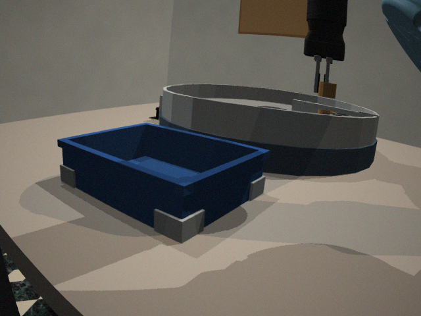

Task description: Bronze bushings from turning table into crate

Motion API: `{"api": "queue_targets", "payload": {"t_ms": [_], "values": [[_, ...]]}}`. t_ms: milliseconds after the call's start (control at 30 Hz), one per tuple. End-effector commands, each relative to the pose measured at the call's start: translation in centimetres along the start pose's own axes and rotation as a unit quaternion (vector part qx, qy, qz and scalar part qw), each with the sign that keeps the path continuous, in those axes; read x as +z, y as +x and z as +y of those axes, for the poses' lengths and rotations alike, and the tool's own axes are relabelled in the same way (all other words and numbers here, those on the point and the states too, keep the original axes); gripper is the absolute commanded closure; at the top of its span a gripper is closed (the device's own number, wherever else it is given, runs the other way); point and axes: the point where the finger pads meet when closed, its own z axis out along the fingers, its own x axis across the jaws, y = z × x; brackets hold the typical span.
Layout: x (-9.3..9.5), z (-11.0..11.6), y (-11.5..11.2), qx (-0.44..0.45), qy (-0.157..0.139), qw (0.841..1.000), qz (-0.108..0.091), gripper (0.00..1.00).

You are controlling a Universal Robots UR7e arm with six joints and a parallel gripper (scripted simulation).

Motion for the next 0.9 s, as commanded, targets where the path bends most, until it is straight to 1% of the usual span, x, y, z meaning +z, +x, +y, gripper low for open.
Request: {"api": "queue_targets", "payload": {"t_ms": [0,367,533,867], "values": [[-1.5,0.1,0.0,0.0,-0.001,1.0,0.0,1.0],[-1.5,0.1,0.0,0.0,-0.001,1.0,0.0,1.0],[-3.6,0.1,0.0,0.0,-0.001,1.0,0.0,1.0],[-3.6,0.1,0.0,0.0,-0.001,1.0,0.0,1.0]]}}
